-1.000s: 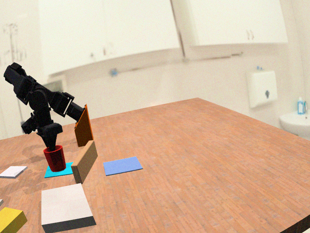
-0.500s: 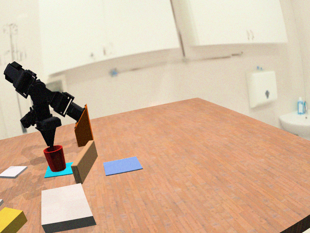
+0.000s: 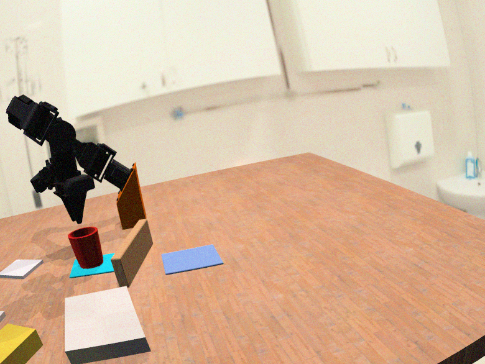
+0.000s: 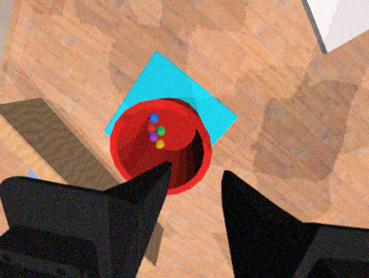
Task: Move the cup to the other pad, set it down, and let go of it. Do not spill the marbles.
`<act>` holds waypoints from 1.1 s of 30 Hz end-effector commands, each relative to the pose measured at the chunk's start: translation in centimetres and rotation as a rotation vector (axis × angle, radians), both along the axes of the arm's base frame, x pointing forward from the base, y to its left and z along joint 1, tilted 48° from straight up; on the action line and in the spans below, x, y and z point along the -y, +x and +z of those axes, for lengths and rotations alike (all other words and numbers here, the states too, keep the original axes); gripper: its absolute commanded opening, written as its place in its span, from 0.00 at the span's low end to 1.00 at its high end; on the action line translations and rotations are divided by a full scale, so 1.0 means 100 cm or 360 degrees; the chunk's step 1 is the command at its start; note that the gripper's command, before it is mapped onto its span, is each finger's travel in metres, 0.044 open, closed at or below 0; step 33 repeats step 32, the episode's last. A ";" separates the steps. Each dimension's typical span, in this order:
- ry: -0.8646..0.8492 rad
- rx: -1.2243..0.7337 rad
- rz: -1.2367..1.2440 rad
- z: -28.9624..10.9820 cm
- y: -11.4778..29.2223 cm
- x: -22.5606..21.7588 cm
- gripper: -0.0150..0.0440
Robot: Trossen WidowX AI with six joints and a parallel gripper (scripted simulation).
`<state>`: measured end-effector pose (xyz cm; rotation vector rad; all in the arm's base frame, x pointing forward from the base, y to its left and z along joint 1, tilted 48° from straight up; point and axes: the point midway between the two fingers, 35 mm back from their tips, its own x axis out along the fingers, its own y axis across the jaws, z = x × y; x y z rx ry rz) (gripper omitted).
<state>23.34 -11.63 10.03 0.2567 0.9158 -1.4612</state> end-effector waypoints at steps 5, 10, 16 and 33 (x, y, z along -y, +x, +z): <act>0.0000 -0.0002 0.0001 0.000 0.000 0.000 0.83; 0.0004 0.0001 0.0002 0.005 0.002 -0.006 1.00; 0.0010 0.0005 0.0003 0.020 0.006 -0.023 1.00; 0.0005 0.0012 0.0007 0.041 0.009 -0.043 1.00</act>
